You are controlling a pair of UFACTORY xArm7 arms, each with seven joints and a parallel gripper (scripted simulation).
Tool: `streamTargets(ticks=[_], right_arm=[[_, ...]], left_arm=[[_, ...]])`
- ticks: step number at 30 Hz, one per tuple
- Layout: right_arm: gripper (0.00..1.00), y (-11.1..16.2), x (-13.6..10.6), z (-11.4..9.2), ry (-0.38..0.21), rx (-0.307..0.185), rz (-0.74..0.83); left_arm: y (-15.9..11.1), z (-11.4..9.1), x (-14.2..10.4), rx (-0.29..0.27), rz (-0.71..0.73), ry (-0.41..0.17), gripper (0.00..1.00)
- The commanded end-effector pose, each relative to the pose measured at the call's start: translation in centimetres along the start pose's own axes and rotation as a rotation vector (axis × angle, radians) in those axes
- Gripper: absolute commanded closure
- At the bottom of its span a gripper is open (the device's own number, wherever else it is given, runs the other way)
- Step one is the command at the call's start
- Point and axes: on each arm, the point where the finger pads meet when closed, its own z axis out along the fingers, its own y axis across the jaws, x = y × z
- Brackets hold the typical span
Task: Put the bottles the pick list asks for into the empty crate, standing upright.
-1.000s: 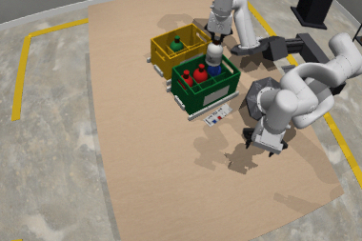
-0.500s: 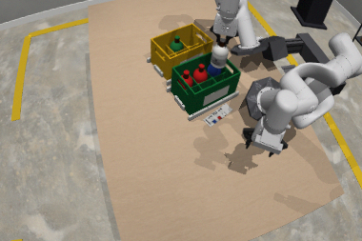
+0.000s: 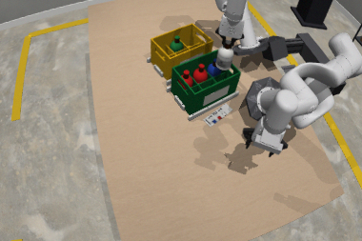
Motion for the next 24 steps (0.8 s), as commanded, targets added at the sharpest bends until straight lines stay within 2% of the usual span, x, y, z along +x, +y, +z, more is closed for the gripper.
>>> streamTargets(ticks=[1,12,24], right_arm=[[1.00,0.8,-0.3,-0.2,-0.004,0.000,0.000],[1.00,2.7,-0.8,-0.2,-0.004,0.000,0.000],[1.00,2.7,-0.8,-0.2,-0.004,0.000,0.000]], left_arm=[[0.0,-0.1,0.1,-0.001,-0.001,0.003,0.00],[0.0,-0.1,0.1,-0.001,-0.001,0.003,0.00],[0.0,-0.1,0.1,-0.001,-0.001,0.003,0.00]])
